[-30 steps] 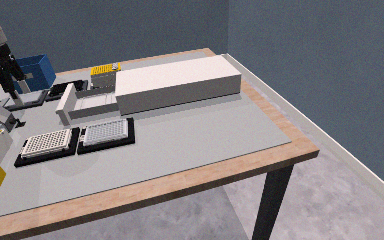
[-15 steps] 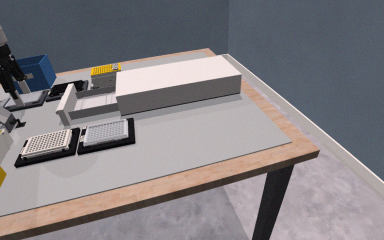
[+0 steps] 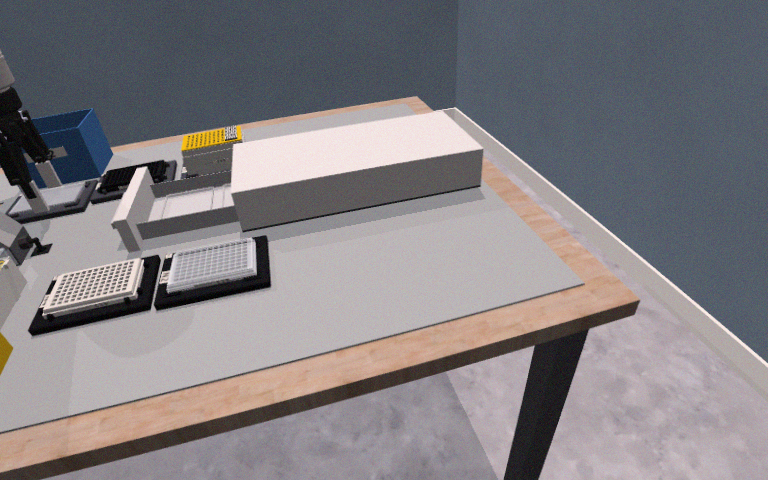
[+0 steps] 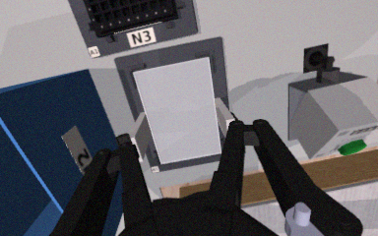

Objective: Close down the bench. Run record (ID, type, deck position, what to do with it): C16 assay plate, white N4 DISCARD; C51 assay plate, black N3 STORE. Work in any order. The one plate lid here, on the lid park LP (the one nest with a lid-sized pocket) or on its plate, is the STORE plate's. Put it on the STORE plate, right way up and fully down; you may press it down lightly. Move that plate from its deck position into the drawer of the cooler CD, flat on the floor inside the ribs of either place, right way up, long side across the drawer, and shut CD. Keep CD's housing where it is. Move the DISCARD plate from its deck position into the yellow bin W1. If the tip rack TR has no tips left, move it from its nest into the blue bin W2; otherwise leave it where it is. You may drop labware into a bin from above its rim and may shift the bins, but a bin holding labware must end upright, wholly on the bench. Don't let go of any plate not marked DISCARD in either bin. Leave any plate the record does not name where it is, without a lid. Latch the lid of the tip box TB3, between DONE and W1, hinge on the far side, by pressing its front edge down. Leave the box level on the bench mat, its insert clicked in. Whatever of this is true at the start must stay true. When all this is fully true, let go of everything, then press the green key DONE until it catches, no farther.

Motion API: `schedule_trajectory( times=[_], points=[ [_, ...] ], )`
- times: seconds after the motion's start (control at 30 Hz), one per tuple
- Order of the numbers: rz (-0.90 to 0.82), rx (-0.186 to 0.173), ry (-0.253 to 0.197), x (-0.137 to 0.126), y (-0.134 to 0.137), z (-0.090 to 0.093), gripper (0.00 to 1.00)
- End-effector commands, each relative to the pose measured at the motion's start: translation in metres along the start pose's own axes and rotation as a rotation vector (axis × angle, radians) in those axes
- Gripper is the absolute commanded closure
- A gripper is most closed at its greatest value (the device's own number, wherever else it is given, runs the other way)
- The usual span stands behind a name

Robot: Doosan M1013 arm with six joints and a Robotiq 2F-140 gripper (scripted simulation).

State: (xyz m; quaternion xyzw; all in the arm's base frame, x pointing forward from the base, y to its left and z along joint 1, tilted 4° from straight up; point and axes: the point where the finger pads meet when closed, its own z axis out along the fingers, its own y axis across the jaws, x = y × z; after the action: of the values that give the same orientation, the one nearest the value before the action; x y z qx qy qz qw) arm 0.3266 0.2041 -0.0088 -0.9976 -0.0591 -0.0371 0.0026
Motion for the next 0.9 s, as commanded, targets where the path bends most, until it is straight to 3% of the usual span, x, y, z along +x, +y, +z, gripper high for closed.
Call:
schedule_trajectory(
  times=[0.0,0.87],
  points=[
    [0.000,0.000,0.000,-0.0001,0.0000,0.0001,1.00],
    [0.000,0.000,0.000,-0.0001,0.0000,-0.0056,1.00]
  ],
)
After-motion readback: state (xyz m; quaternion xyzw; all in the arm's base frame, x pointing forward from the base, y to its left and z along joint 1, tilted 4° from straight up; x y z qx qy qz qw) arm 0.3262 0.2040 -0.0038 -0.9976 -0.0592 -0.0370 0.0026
